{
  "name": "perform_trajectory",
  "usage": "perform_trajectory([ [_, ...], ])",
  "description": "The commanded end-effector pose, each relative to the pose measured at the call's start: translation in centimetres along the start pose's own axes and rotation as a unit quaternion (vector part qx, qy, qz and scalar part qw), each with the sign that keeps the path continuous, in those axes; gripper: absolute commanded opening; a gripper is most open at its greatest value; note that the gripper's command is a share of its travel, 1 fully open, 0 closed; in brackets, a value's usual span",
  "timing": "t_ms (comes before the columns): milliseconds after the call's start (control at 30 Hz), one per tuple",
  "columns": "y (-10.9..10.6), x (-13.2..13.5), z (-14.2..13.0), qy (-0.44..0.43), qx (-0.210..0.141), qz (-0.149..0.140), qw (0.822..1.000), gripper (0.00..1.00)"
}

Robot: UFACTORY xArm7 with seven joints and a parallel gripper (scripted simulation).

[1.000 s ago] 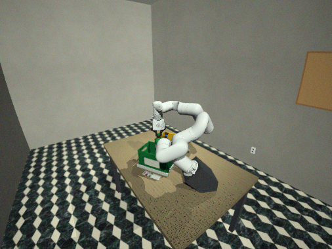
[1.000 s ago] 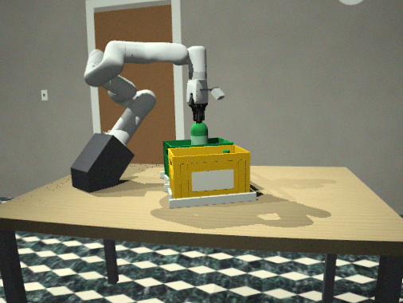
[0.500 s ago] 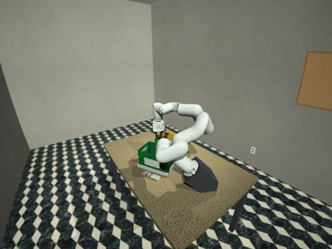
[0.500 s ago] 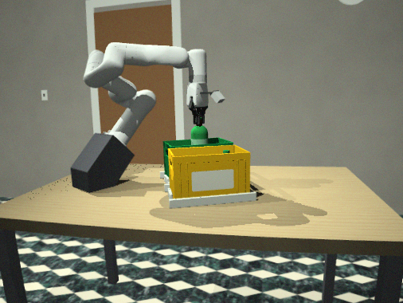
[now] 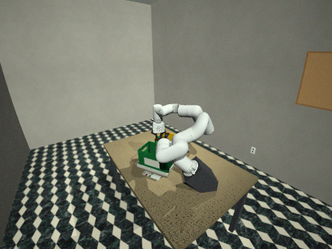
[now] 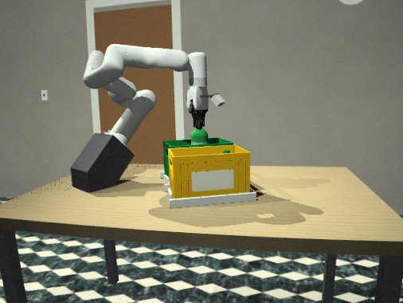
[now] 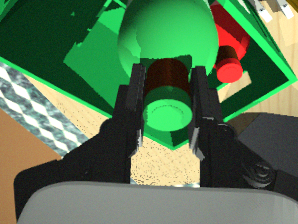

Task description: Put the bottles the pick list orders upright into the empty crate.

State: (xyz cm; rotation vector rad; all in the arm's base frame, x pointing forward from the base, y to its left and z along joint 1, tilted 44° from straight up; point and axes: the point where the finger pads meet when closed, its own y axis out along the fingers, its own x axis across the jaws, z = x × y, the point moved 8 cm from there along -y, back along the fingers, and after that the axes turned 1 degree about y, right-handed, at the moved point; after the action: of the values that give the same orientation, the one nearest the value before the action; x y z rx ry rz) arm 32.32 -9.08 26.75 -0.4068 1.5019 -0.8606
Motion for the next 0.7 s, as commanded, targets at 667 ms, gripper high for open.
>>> perform_trajectory([
  [667, 2.2, 0.0, 0.1, 0.000, 0.002, 0.000, 1.000, 0.00],
])
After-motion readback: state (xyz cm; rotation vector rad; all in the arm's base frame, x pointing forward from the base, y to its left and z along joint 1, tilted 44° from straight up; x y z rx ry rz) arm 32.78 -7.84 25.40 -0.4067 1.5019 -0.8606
